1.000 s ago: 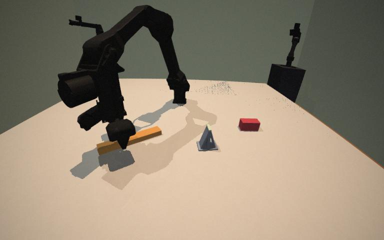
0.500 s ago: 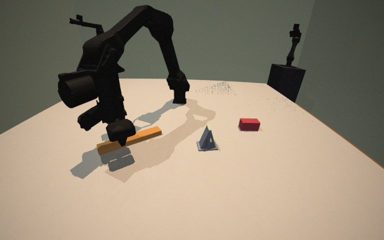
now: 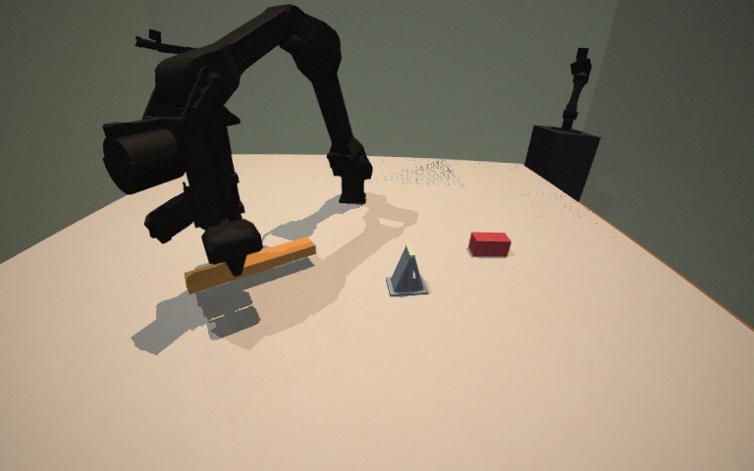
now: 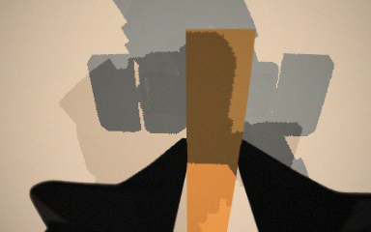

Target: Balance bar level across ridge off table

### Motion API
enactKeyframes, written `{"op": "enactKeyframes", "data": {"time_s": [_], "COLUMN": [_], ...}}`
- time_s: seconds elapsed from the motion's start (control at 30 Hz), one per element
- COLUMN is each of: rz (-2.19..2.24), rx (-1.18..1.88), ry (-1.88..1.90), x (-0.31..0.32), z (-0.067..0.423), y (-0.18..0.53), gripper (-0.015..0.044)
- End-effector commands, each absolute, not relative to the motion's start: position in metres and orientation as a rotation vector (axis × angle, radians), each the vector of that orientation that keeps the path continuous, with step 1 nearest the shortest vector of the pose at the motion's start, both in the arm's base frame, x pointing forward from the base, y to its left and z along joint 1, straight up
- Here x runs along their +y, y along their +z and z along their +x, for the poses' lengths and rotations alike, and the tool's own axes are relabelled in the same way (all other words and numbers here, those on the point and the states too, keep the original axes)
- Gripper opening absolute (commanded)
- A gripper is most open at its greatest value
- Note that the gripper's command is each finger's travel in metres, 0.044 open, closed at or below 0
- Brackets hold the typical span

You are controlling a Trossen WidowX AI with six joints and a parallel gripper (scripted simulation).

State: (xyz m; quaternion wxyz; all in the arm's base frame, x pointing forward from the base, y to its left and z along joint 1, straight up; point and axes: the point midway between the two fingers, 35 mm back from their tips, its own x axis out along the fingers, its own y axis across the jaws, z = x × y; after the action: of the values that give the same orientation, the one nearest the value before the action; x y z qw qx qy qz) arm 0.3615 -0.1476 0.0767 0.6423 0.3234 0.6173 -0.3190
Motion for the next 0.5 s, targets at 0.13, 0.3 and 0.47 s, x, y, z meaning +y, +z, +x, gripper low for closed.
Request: {"op": "enactKeyframes", "data": {"time_s": [0.13, 0.3, 0.47], "rz": [0.736, 0.737, 0.737], "rx": [1.400, 1.401, 1.401], "ry": [-0.728, -0.729, -0.729], "x": [-0.149, -0.149, -0.148], "z": [0.364, 0.364, 0.363], "y": [0.097, 0.110, 0.123], "gripper": [0.0000, 0.0000, 0.0000]}}
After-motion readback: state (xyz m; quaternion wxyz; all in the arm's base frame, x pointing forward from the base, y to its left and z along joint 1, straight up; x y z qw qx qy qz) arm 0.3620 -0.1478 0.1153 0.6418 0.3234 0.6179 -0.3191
